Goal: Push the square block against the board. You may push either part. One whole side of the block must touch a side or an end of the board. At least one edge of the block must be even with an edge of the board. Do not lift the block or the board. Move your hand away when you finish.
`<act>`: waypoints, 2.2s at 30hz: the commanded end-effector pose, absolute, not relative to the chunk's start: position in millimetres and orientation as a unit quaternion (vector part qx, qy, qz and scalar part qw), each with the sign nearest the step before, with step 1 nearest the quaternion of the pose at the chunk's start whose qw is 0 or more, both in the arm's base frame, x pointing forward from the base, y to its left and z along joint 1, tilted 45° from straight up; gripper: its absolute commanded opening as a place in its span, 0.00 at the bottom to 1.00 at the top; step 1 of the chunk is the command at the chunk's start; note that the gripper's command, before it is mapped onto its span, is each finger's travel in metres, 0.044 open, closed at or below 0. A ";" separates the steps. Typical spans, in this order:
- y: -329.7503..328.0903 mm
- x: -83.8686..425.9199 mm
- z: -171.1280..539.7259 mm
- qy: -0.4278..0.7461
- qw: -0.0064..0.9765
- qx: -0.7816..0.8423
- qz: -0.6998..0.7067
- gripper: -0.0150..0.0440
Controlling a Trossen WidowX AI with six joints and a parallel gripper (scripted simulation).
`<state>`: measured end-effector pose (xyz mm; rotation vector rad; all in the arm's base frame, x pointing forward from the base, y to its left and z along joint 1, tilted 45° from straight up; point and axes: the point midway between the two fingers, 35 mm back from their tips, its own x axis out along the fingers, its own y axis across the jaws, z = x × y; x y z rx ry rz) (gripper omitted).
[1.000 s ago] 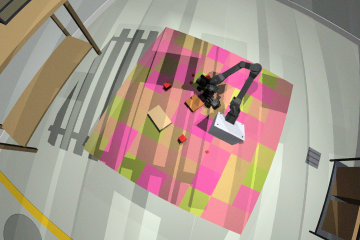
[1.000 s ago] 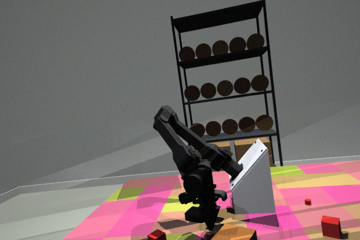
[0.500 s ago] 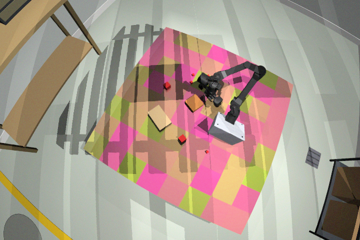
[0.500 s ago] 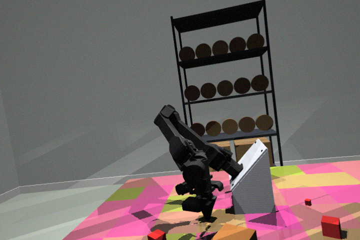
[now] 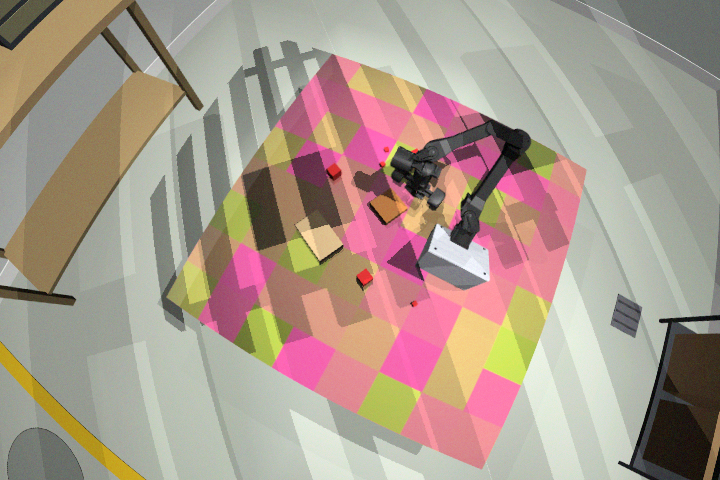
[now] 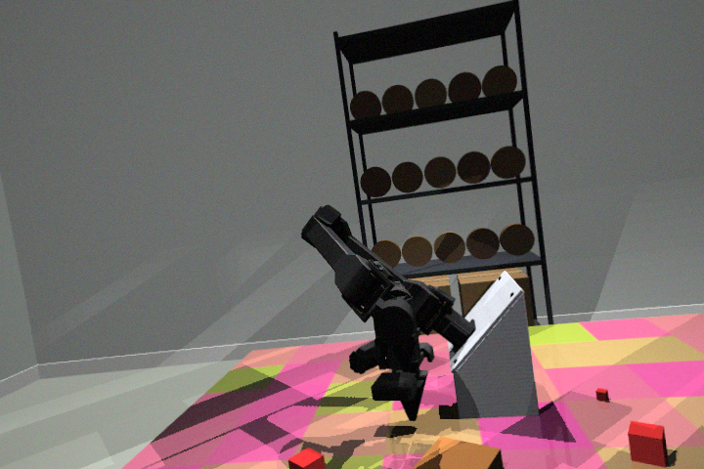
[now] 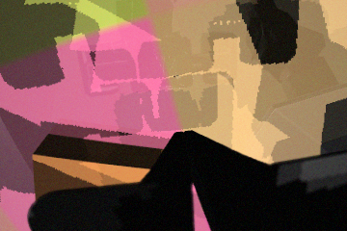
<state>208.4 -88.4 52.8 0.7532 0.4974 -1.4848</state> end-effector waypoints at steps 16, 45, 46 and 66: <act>-51.8 211.3 19.9 0.417 0.712 0.124 -0.551 0.25; -40.5 205.3 -39.4 0.569 0.712 -0.128 -0.391 0.25; -48.9 204.8 -46.6 0.569 0.712 -0.129 -0.392 0.25; -59.6 223.9 -46.5 0.568 0.712 -0.129 -0.392 0.25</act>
